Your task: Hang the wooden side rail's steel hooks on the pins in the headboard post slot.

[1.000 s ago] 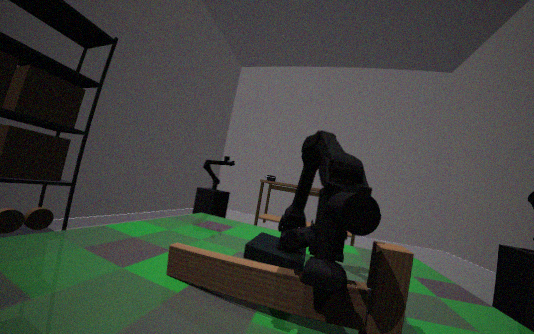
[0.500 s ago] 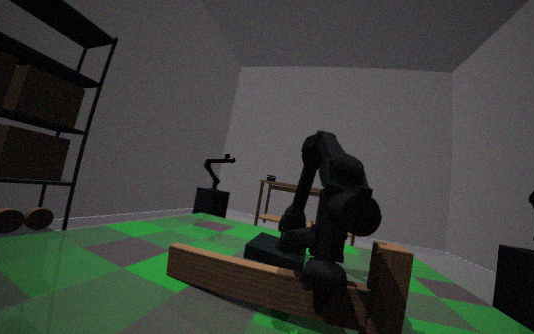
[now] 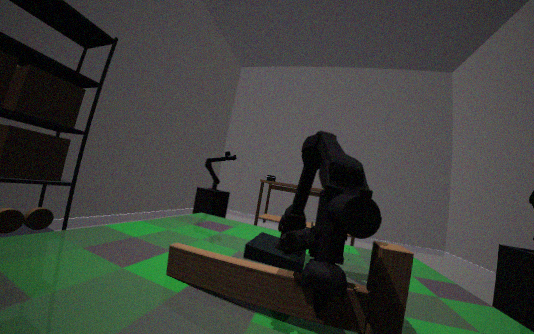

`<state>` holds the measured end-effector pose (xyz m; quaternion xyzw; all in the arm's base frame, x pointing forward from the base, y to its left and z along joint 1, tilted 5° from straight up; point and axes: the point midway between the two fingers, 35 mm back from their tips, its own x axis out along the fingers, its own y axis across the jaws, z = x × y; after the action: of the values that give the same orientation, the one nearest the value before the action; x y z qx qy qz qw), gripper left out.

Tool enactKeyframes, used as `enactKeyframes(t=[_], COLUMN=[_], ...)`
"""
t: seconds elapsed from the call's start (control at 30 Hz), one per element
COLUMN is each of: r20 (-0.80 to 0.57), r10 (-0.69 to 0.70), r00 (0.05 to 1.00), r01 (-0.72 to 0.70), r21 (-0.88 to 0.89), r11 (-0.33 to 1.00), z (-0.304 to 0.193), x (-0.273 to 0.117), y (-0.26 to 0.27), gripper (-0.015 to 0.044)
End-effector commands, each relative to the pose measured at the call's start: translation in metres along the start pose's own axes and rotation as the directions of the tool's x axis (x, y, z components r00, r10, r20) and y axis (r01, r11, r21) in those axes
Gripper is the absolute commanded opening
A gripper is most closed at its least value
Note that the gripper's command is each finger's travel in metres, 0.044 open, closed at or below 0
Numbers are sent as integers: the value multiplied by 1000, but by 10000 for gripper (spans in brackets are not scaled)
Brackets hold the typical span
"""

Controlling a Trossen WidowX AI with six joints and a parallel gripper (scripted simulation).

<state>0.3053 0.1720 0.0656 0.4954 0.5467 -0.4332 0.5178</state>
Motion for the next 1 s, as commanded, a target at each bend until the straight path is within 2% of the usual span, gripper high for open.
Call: enactKeyframes(t=[0.0, 0.97], r20=[-5, -5], r10=[3, 3], r00=[1000, 1000], r01=[-3, -3], r21=[1, 1], r11=[1000, 1000], z=[-1, -1], x=[0, 5], y=[1, 1], gripper=[0, 0])
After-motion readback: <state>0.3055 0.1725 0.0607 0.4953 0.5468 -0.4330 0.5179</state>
